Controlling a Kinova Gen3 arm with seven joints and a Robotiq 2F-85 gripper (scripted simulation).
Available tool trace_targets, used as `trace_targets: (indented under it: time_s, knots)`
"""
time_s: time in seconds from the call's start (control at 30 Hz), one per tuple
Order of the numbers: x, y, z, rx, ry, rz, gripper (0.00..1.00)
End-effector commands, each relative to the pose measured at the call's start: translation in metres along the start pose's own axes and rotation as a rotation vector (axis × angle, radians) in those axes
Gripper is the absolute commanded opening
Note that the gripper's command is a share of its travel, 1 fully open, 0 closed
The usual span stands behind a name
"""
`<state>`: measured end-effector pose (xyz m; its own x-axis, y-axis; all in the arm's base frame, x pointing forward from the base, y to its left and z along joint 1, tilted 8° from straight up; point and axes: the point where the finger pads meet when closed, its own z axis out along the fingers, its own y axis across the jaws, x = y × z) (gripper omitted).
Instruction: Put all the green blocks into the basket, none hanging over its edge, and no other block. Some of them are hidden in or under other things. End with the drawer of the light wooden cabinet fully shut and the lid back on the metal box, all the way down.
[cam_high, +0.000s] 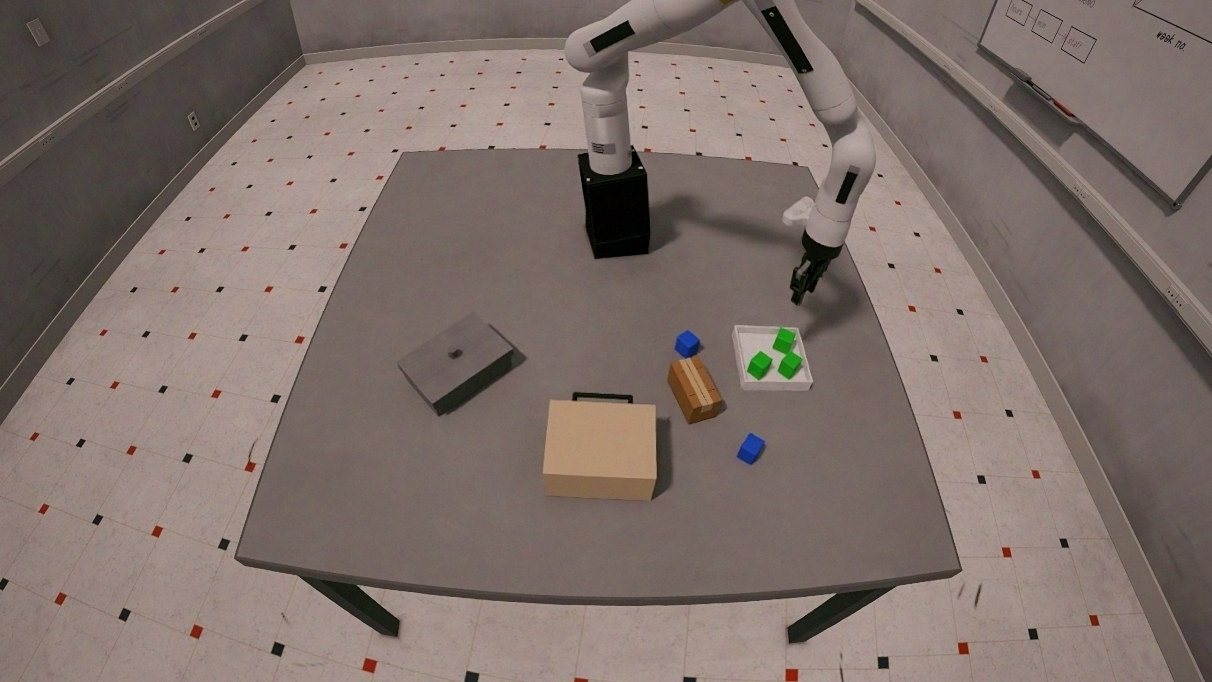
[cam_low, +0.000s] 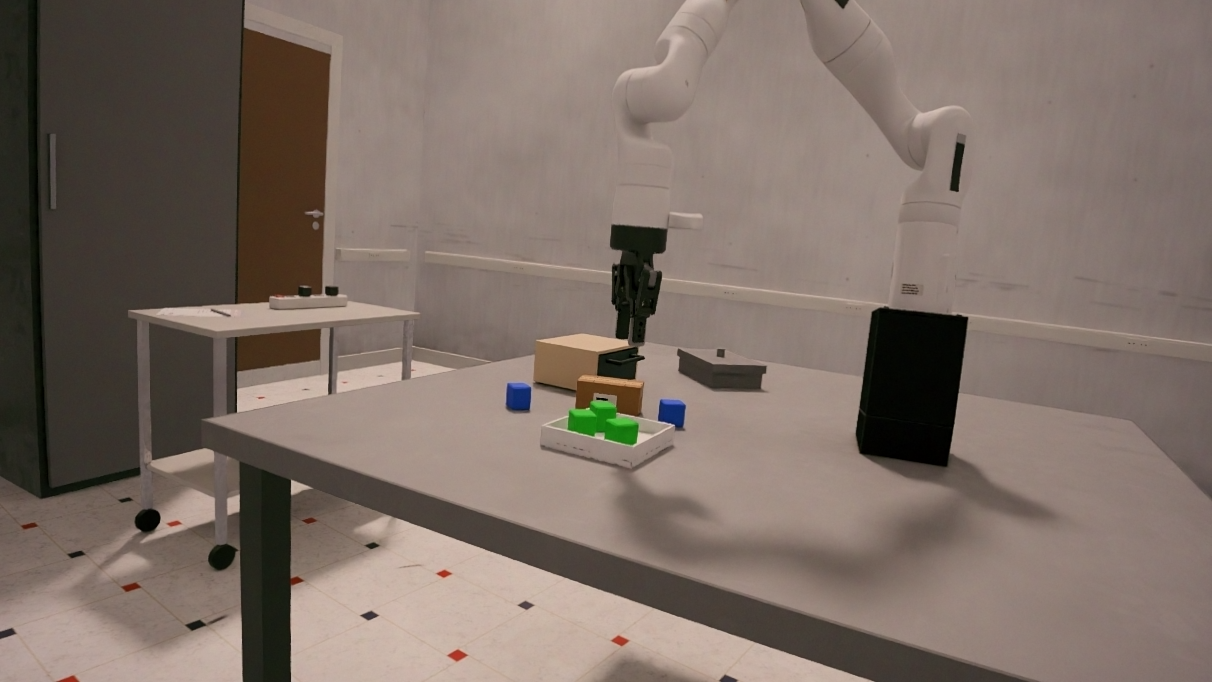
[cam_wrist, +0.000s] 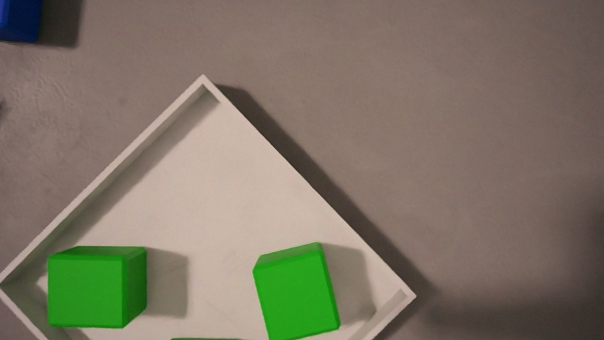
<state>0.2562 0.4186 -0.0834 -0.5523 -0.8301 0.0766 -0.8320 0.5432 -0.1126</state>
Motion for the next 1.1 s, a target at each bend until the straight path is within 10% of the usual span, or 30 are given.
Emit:
trace_targets:
  time_s: [0.0,1.07]
  knots:
    - [-0.001,0.000,-0.008,0.000,-0.002,0.000,0.58]
    - [-0.001,-0.036,-0.013,-0.003,-0.002,-0.062,0.58]
